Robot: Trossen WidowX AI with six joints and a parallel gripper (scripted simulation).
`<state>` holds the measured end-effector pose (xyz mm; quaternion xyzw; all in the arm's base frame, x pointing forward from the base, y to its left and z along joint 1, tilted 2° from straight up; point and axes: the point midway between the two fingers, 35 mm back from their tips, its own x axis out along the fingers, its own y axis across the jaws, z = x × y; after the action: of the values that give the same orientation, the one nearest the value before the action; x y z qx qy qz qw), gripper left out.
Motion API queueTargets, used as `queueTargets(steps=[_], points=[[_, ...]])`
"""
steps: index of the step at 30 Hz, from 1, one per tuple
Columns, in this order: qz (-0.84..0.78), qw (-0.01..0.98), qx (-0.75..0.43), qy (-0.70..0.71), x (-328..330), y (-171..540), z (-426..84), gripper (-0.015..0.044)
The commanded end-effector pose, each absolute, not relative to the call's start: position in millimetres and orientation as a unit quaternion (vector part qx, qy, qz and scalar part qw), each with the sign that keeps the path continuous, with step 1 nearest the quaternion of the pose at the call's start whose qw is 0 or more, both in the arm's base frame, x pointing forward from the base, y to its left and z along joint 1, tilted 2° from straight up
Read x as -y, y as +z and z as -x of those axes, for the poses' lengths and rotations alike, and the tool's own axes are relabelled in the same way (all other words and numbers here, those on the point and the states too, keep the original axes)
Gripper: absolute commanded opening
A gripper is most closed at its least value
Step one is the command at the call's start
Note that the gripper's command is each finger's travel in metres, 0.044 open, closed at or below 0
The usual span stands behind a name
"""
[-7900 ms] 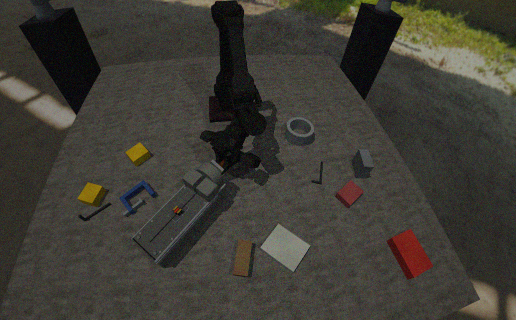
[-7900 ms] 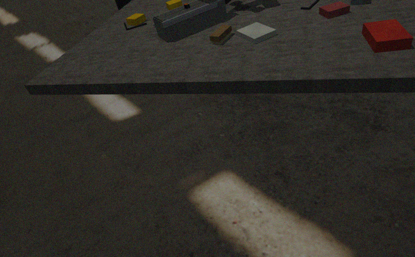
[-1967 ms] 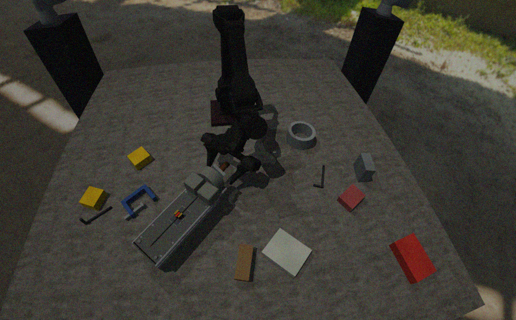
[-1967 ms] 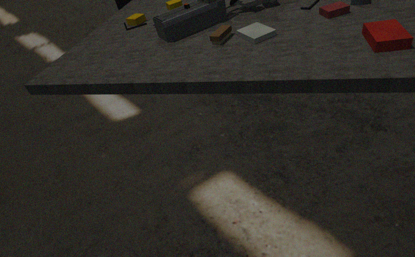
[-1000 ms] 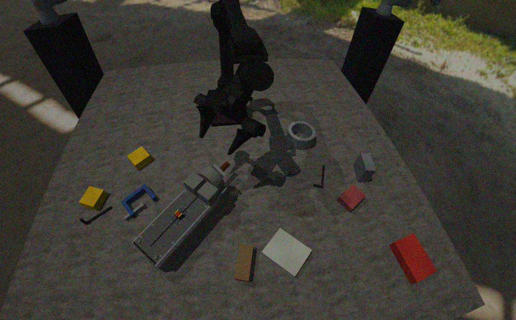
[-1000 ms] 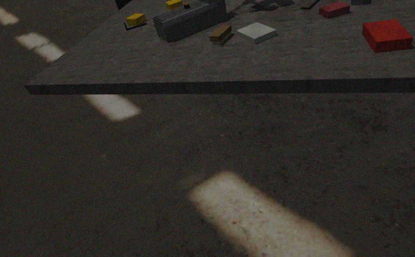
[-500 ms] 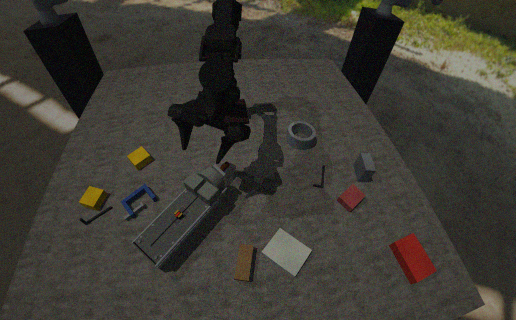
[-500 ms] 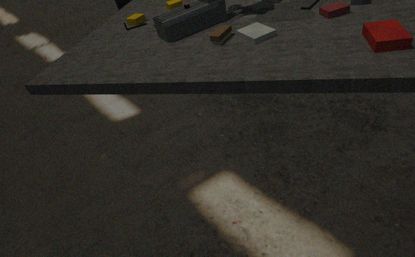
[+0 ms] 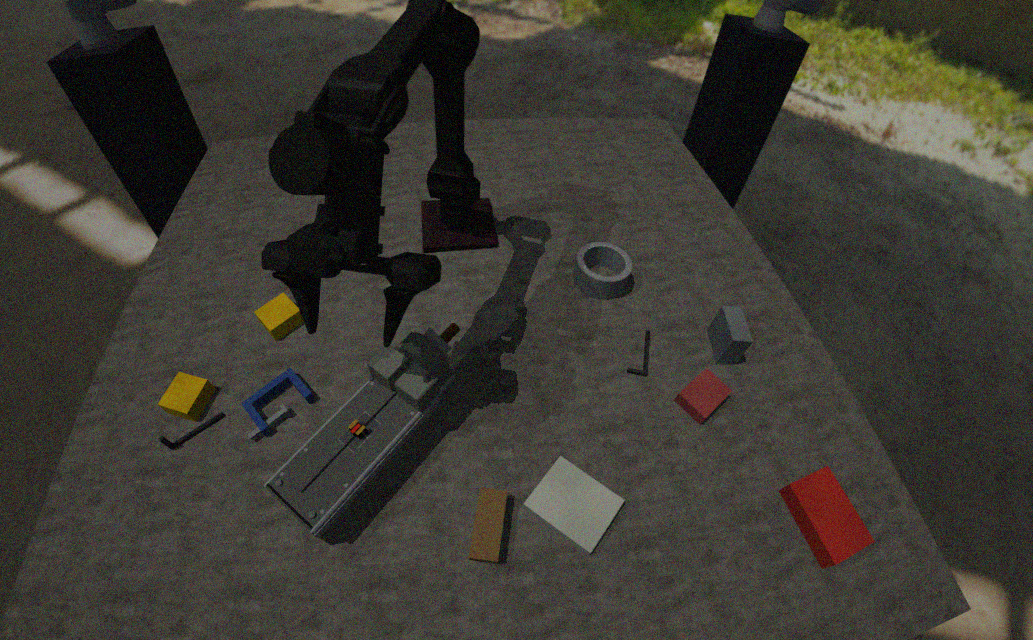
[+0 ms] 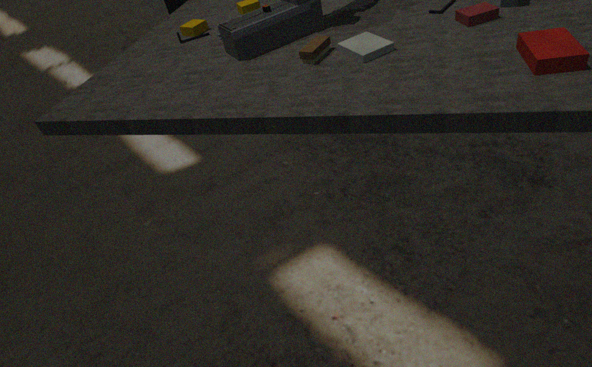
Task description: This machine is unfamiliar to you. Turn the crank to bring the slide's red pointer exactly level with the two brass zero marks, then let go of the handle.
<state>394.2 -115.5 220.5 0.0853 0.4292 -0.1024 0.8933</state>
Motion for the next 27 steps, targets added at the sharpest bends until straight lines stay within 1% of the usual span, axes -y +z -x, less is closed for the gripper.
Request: queueTargets(steps=[1, 8, 27], points=[[-0.081, 0.895, -0.429, -0.090, 116, 205, -399, 0.0440], [-0.081, 0.895, -0.429, -0.090, 115, 170, -399, 0.0440], [-0.081, 0.895, -0.429, -0.090, 115, 169, -399, 0.0440]])
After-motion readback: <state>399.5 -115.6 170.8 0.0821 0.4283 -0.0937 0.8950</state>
